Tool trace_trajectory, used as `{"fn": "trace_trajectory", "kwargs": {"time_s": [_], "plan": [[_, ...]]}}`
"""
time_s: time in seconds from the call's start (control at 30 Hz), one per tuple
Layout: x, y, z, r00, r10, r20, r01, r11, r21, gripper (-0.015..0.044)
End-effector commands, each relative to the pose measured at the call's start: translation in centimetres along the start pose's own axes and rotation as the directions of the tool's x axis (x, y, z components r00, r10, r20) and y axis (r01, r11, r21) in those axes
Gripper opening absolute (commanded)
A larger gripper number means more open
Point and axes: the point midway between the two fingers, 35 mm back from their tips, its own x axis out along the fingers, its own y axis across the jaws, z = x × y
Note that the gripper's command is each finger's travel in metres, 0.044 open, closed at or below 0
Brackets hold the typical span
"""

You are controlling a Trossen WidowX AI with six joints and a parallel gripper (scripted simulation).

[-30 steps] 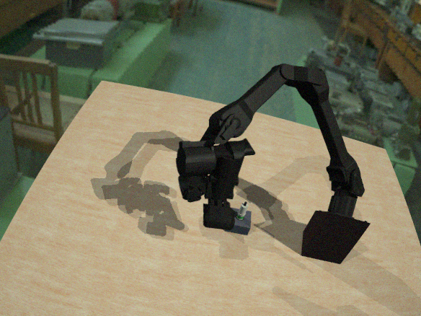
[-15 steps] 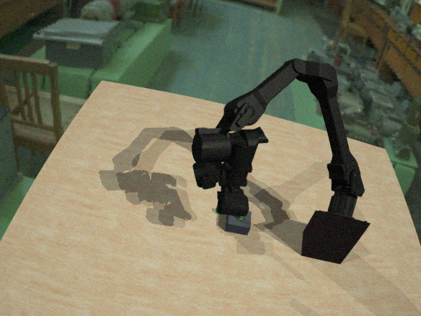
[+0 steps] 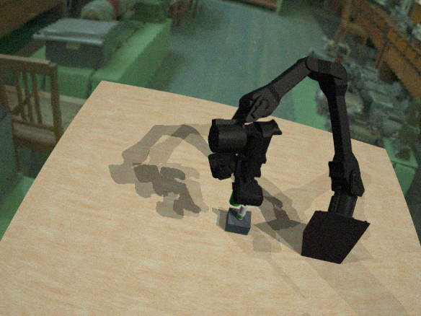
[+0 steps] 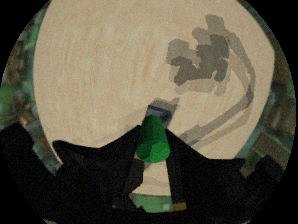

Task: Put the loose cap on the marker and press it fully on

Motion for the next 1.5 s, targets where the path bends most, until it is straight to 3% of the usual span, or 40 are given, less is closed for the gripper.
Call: {"fn": "trace_trajectory", "kwargs": {"time_s": [0.0, 0.7, 1.47], "plan": [[0.0, -0.6, -1.0, 1.000, -0.004, -0.005, 0.004, 1.000, -0.007, 0.0000], [0.4, -2.0, -3.4, 1.000, -0.005, -0.006, 0.005, 1.000, -0.009, 0.0000], [4.1, -2.0, -3.3, 1.000, -0.006, -0.006, 0.006, 1.000, -0.009, 0.0000]]}}
